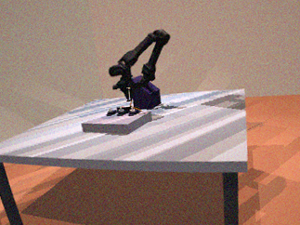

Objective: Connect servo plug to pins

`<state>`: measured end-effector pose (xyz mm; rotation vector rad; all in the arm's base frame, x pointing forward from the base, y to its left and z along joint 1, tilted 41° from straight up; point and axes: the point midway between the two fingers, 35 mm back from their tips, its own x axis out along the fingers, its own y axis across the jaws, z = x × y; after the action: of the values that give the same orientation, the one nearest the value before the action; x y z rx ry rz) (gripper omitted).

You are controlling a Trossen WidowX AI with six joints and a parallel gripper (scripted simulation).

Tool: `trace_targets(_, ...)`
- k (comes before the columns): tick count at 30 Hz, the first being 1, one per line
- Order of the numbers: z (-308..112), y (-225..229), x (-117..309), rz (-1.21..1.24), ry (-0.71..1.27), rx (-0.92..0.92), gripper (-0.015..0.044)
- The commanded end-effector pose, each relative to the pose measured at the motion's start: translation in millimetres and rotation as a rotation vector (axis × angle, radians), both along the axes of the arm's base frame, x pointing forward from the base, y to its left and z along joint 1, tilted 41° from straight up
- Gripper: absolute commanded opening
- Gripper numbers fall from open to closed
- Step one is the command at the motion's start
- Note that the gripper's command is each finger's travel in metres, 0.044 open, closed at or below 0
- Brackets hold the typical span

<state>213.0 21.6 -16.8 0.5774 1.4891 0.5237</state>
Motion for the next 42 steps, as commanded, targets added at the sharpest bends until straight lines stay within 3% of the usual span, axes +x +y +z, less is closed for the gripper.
trace_targets(1,-15,14,-5,-0.012,0.030,0.011,0.0000)
trace_targets(18,-23,14,28,-0.015,0.031,0.012,0.0000)
trace_targets(42,-20,17,32,-0.015,0.031,0.012,0.0000)
